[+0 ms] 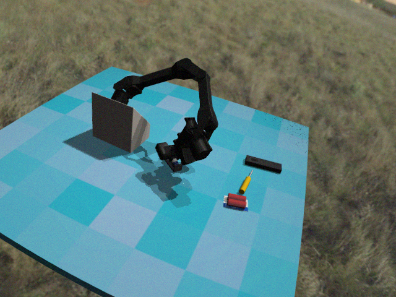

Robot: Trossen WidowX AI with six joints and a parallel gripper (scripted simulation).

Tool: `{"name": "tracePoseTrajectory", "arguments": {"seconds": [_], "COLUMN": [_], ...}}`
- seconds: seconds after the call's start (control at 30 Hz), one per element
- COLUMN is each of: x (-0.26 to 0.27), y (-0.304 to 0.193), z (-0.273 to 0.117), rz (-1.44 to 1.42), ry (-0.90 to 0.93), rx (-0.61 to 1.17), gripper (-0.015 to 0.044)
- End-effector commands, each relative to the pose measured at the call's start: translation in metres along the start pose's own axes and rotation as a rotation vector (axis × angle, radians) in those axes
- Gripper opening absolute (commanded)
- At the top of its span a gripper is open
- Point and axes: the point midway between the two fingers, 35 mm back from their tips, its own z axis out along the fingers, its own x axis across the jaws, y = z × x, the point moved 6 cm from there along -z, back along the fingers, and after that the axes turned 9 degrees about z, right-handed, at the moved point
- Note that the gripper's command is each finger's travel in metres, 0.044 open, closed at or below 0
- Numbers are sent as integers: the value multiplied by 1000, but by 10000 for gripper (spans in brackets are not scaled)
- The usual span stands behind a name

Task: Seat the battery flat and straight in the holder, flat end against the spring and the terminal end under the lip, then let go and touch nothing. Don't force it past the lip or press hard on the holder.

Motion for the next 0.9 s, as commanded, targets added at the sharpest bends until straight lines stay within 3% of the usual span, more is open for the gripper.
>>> {"name": "tracePoseTrajectory", "arguments": {"seconds": [0.0,0.87], "x": [-1,-1], "y": [3,-6], "z": [3,7], "rz": [-7,5], "ry": [-4,0], "rx": [-34,-140], "gripper": [84,84]}}
